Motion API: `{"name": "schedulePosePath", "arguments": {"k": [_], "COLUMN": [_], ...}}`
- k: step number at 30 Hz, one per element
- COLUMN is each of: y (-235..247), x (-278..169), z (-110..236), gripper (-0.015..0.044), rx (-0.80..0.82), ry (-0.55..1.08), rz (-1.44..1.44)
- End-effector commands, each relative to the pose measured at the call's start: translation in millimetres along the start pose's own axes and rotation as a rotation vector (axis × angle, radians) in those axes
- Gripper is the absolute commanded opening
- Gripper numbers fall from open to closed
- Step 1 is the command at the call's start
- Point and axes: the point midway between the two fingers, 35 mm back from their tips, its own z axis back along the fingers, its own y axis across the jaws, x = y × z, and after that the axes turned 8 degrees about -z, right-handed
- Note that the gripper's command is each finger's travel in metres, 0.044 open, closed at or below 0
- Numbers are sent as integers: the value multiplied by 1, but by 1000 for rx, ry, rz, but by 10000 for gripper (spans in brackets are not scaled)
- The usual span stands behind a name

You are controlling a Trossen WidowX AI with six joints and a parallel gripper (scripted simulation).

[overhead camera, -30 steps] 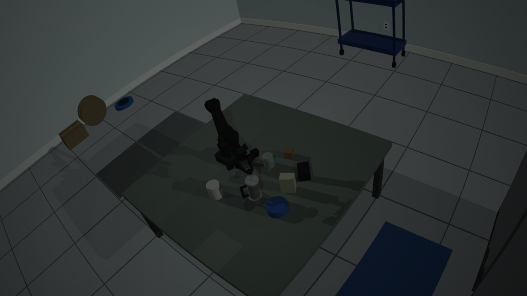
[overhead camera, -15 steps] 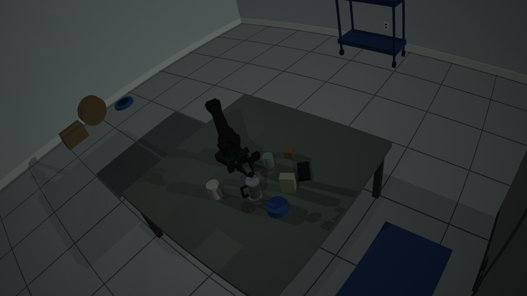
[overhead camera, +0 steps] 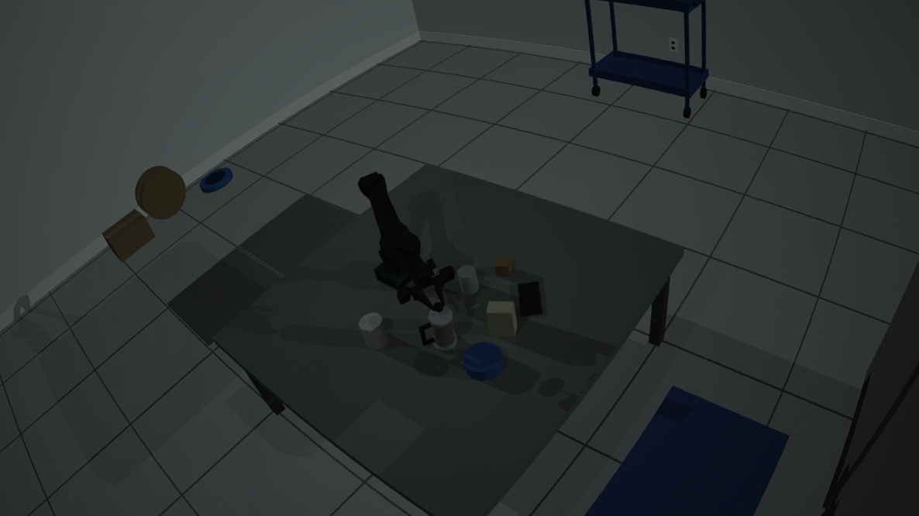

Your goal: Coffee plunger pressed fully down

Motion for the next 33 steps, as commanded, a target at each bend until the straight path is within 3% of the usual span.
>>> {"name": "schedulePosePath", "arguments": {"k": [1,33], "y": [-2,-1], "x": [-13,-10], "z": [-6,-9], "gripper": [122,122], "rx": [-7,-7], "ry": [47,47], "rz": [-11,-11]}}
